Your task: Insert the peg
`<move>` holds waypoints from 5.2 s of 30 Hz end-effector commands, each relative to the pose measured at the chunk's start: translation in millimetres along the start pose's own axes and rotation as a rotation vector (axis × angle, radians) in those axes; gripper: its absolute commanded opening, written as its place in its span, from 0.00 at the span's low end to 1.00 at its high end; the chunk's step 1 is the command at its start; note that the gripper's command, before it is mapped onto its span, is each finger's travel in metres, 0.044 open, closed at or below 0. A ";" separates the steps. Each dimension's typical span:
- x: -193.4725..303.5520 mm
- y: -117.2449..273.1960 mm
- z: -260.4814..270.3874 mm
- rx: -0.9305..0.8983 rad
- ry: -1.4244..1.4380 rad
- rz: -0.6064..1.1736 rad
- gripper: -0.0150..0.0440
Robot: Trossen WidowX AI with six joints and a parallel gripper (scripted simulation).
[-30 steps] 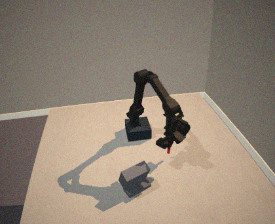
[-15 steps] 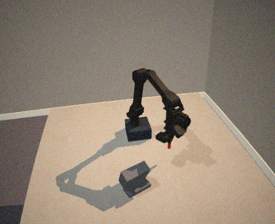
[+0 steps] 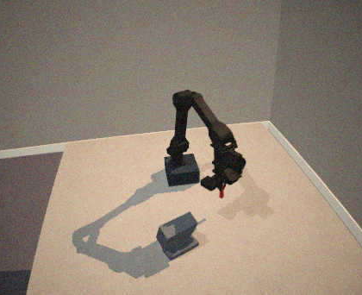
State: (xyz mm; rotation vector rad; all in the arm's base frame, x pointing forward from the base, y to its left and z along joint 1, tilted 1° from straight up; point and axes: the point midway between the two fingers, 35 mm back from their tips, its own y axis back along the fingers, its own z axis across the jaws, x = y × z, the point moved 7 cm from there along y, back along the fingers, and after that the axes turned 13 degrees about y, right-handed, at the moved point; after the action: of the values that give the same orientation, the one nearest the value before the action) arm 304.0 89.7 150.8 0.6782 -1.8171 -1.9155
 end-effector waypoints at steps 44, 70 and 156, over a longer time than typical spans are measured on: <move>28.2 -13.8 -53.4 -0.126 -0.341 -0.158 0.25; 48.0 -18.8 -80.2 -0.188 -0.514 -0.253 0.25; 134.2 -26.7 -146.8 -0.362 -1.018 -0.611 0.25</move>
State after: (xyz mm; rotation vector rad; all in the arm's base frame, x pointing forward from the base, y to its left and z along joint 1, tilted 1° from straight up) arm 289.6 -103.4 112.3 0.1063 -1.7567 -3.2850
